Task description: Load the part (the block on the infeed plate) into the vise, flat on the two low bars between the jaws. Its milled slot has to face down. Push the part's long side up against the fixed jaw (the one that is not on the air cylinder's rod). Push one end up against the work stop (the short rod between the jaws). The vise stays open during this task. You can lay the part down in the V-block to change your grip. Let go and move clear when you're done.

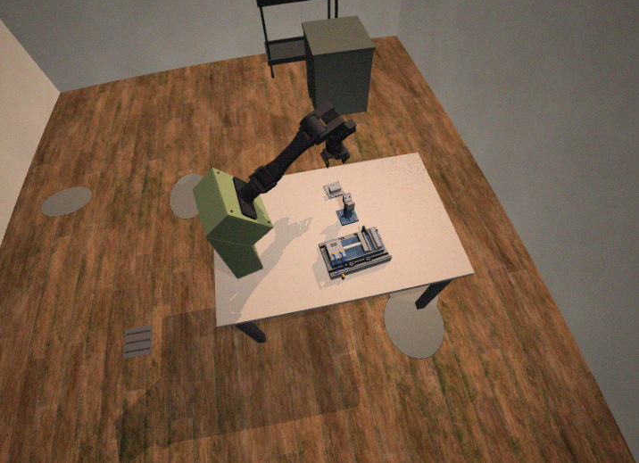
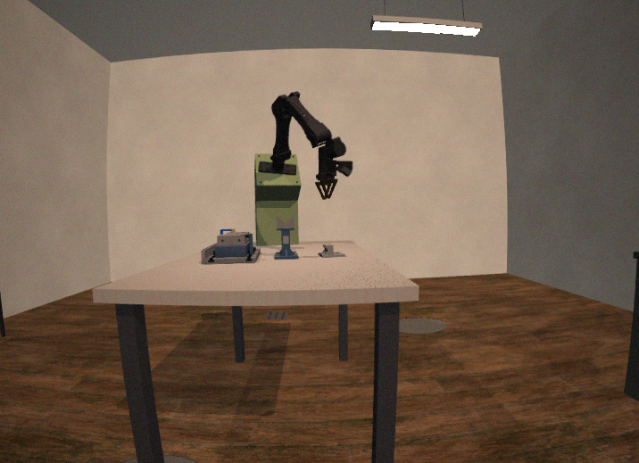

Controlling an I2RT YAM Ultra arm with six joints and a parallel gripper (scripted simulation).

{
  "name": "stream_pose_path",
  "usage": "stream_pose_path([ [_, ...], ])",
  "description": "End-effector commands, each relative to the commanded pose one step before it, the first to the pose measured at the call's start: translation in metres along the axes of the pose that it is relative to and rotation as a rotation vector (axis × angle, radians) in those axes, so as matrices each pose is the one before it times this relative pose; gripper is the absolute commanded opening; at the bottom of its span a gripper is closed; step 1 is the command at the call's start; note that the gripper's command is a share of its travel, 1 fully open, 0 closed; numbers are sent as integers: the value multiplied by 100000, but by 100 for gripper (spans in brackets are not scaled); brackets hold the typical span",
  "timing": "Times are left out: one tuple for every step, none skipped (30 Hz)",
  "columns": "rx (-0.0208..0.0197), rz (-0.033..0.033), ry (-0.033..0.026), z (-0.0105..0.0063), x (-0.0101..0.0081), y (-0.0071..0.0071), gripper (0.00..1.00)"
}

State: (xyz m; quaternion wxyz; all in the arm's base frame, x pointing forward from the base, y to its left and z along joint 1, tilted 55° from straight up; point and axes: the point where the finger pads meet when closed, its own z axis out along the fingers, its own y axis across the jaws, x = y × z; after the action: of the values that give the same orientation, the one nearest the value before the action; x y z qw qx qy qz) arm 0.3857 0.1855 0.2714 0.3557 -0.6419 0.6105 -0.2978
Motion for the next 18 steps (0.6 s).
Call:
stream_pose_path([
  [2927, -103, -2717, -1600, -578, -1255, 81],
  [-37, -17, 8, 16, -3, 11, 81],
  [-61, -27, 13, 26, -5, 17, 81],
  [-89, -40, 19, 39, -8, 25, 81],
  [-123, -55, 26, 54, -11, 35, 81],
  [-161, -72, 35, 70, -14, 46, 81],
  [-204, -92, 44, 89, -18, 58, 81],
  [0, 0, 0, 0, 0, 0, 81],
  [0, 0, 0, 0, 0, 0, 81],
  [-251, -107, 62, 111, -18, 71, 81],
  [-297, -80, 141, 142, 10, 77, 81],
  [-352, -90, 166, 168, 12, 91, 81],
  [-410, -102, 193, 196, 14, 106, 81],
  [-472, -114, 222, 225, 17, 122, 81],
  [-537, -127, 251, 256, 19, 139, 81],
  [279, 238, 47, 88, 37, -89, 81],
  [402, 287, 24, 70, 45, -125, 81],
  [836, 513, -116, -77, 75, -257, 81],
])
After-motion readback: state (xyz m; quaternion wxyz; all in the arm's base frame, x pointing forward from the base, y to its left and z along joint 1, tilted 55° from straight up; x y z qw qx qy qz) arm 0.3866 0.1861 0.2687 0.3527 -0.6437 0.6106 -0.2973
